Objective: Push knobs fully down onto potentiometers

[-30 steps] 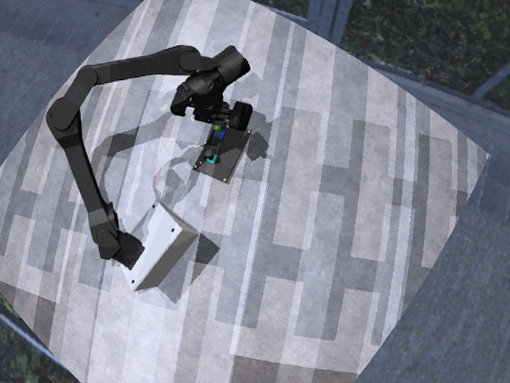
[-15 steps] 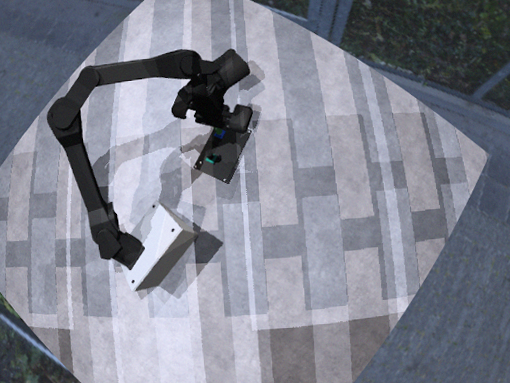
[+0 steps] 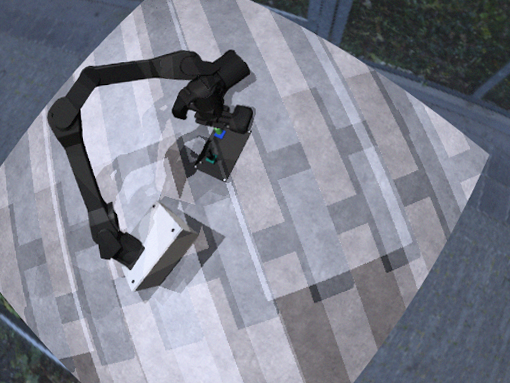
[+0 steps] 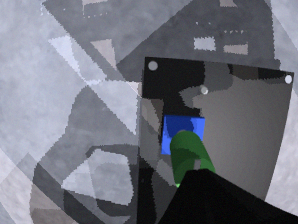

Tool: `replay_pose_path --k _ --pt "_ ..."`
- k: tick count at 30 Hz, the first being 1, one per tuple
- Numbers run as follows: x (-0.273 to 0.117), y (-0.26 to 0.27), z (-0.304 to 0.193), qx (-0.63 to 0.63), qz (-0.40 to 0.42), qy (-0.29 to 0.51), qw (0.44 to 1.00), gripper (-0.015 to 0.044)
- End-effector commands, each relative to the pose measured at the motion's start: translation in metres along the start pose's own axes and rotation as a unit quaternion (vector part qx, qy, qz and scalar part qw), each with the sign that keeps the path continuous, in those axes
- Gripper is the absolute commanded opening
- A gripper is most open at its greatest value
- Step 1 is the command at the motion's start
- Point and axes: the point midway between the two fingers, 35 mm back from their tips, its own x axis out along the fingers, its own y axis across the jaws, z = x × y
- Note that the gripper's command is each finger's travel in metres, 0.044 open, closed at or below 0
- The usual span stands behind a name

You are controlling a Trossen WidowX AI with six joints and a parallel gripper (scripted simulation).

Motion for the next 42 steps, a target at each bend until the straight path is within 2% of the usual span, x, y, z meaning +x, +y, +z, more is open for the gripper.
replay_pose_path --k 1,42 --pt "0.0017 0.0001 -0.0003 0.002 0.001 -0.001 1.000 0.0000" --pt "0.0063 0.0002 -0.0003 0.002 0.002 -0.001 1.000 0.0000"
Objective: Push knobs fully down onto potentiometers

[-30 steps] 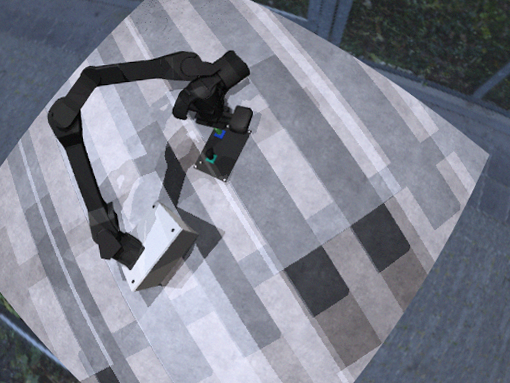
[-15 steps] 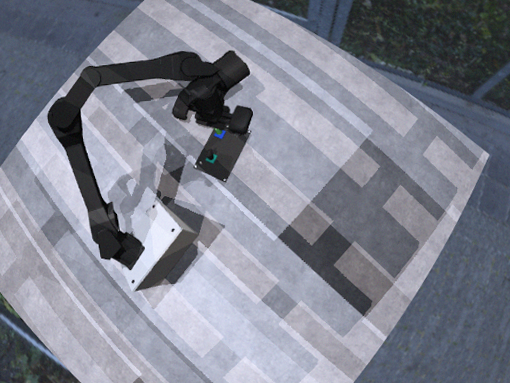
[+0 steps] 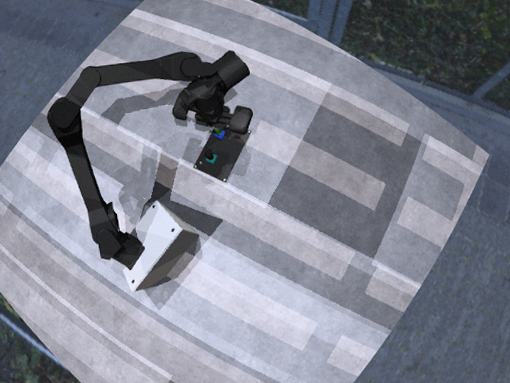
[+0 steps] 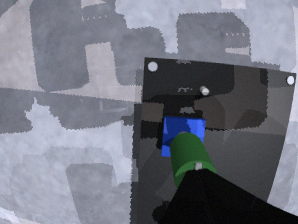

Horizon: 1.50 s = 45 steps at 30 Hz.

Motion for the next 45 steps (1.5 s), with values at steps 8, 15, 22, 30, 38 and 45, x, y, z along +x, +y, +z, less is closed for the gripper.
replay_pose_path --k 8,15,22,30,38,45 --pt "0.0048 0.0005 0.0002 0.001 0.001 0.000 1.000 0.0000" --pt "0.0054 0.0005 0.0002 0.001 0.001 0.000 1.000 0.0000" --pt "0.0078 0.0006 0.0002 0.001 0.001 0.000 1.000 0.0000" --pt "0.0084 0.0006 0.0002 0.001 0.001 0.000 1.000 0.0000" --pt "0.0109 0.0006 0.0002 0.001 0.001 0.000 1.000 0.0000" --pt "0.0115 0.0006 0.0002 0.001 0.001 0.000 1.000 0.0000"
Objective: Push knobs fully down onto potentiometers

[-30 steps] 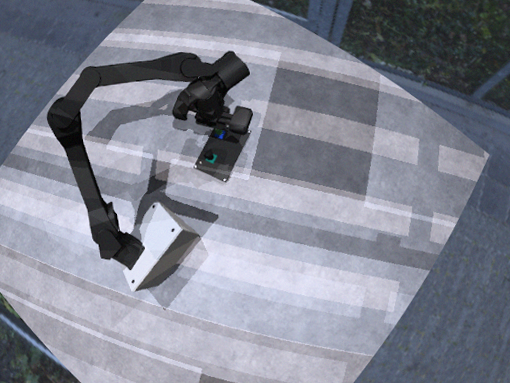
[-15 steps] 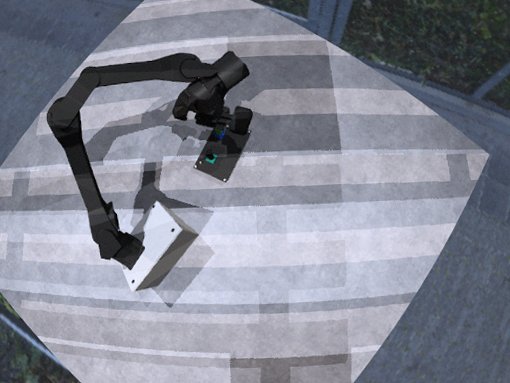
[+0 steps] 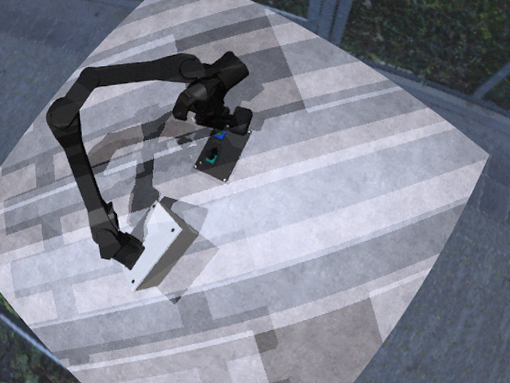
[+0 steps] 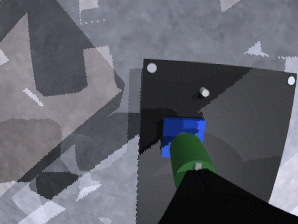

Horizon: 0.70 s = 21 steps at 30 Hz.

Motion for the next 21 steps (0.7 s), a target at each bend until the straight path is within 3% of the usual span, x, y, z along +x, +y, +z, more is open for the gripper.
replay_pose_path --k 1,21 --pt "0.0086 0.0015 0.0012 -0.004 0.002 0.003 1.000 0.0000" --pt "0.0135 0.0015 0.0011 -0.004 0.003 0.003 1.000 0.0000"
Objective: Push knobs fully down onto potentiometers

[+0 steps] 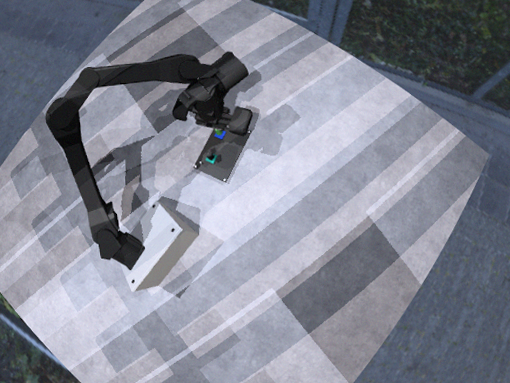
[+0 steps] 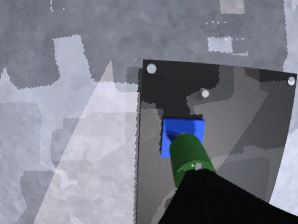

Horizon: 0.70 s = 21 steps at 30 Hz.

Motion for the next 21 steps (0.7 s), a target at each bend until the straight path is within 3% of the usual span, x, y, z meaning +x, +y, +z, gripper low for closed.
replay_pose_path --k 1,21 --pt "0.0121 0.0018 0.0014 -0.006 0.004 0.005 1.000 0.0000" --pt "0.0152 0.0018 0.0014 -0.006 0.004 0.005 1.000 0.0000"
